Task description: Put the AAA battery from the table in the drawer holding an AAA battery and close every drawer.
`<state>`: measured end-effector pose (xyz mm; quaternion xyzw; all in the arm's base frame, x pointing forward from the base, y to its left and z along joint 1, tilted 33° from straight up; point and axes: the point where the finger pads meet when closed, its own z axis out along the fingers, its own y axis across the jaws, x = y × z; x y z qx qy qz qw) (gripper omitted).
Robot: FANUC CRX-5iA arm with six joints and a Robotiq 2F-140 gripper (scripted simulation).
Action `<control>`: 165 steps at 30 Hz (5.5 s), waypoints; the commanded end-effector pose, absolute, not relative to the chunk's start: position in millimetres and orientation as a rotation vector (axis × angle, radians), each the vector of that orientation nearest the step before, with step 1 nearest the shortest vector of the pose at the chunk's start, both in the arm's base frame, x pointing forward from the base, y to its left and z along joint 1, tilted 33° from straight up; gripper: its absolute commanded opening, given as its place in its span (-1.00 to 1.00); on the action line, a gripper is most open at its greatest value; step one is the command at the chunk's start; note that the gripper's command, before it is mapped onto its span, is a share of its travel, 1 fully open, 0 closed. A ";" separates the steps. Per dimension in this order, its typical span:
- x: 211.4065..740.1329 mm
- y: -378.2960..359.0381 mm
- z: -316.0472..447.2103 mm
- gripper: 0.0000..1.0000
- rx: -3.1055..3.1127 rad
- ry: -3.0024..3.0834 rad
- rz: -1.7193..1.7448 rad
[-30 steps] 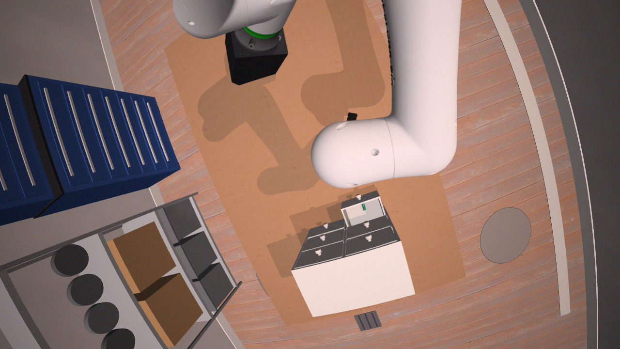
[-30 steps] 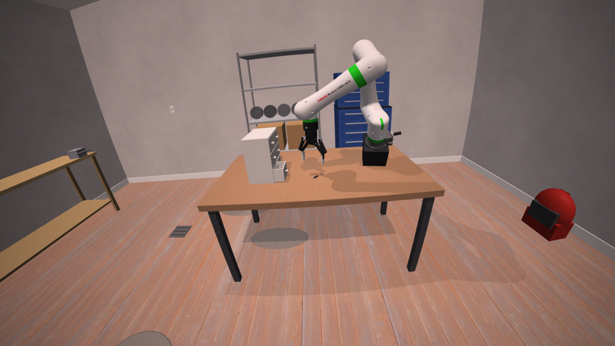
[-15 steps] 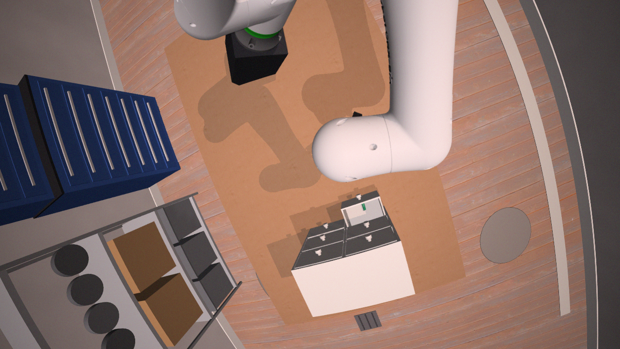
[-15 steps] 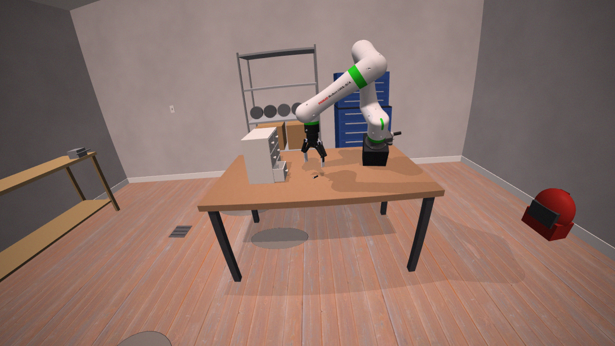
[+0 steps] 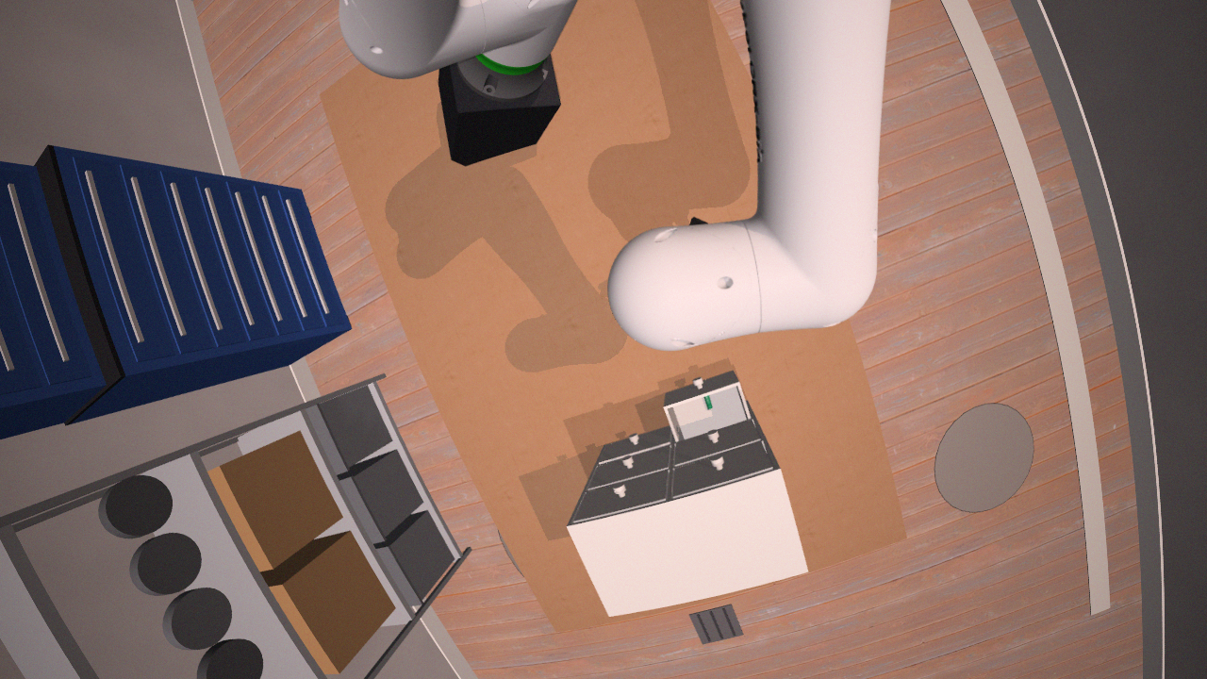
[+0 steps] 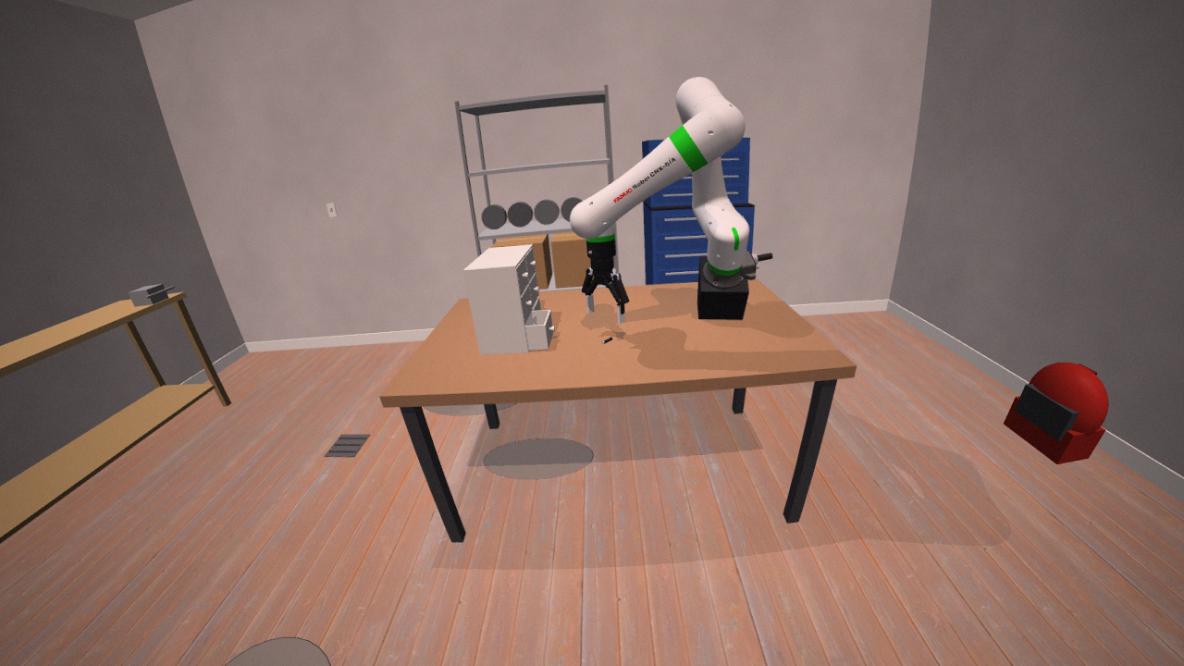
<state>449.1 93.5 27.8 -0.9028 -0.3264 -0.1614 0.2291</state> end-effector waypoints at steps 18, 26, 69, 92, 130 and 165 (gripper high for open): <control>449.2 93.5 27.6 -0.70 -2.486 -0.894 -0.443; 449.2 93.5 27.6 -0.70 -2.486 -0.894 -0.443; 456.2 119.2 -14.0 -0.70 -2.486 -0.894 -0.443; 456.6 120.5 -16.2 -0.70 -2.486 -0.894 -0.443; 459.0 129.4 -30.6 -0.70 -2.486 -0.894 -0.443; 454.9 114.5 -6.4 -0.94 -2.486 -0.894 -0.443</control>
